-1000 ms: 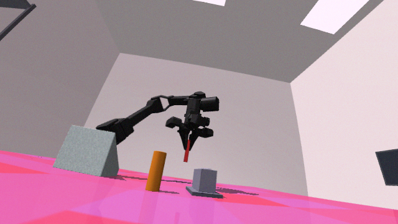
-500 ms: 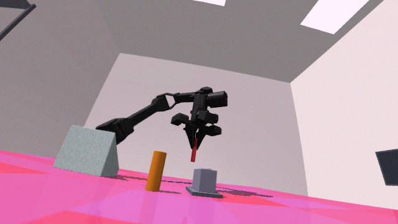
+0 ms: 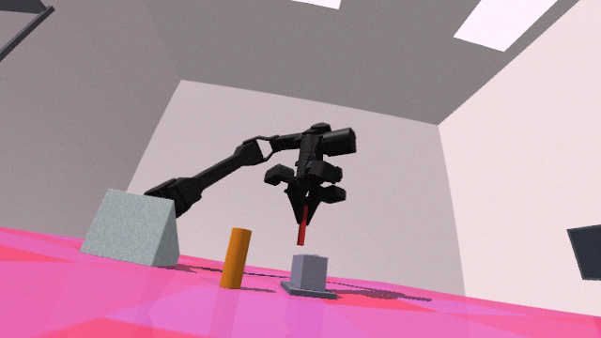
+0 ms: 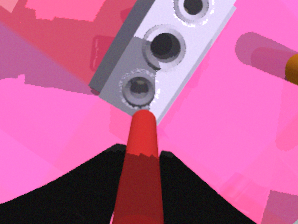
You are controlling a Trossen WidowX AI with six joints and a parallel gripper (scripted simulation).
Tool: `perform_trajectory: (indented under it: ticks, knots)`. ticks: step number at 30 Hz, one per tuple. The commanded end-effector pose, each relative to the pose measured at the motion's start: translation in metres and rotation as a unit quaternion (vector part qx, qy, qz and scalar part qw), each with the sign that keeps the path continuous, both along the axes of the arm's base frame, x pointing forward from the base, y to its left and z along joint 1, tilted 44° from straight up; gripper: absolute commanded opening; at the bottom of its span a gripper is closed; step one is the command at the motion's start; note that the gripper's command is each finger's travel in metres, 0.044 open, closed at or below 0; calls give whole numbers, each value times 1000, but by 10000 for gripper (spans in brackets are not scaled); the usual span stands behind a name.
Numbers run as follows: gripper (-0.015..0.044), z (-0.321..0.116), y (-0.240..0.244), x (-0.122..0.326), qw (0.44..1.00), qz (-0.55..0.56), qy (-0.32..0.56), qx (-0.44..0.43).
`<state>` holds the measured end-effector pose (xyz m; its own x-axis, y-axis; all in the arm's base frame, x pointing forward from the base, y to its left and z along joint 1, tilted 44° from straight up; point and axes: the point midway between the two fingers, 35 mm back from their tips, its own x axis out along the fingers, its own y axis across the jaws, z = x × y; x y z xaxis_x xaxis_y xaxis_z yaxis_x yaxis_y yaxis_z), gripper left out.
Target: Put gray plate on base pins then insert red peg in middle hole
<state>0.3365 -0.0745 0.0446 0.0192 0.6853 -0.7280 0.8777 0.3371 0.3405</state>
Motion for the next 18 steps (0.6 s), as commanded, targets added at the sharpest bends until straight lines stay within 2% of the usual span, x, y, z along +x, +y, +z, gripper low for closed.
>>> perform_trajectory:
  ticks: [1,18]
  knots:
    - [0,-8,-7,5,1000,2,-2,-1]
    - [0,-29,-25,13,1000,-1,-1,1]
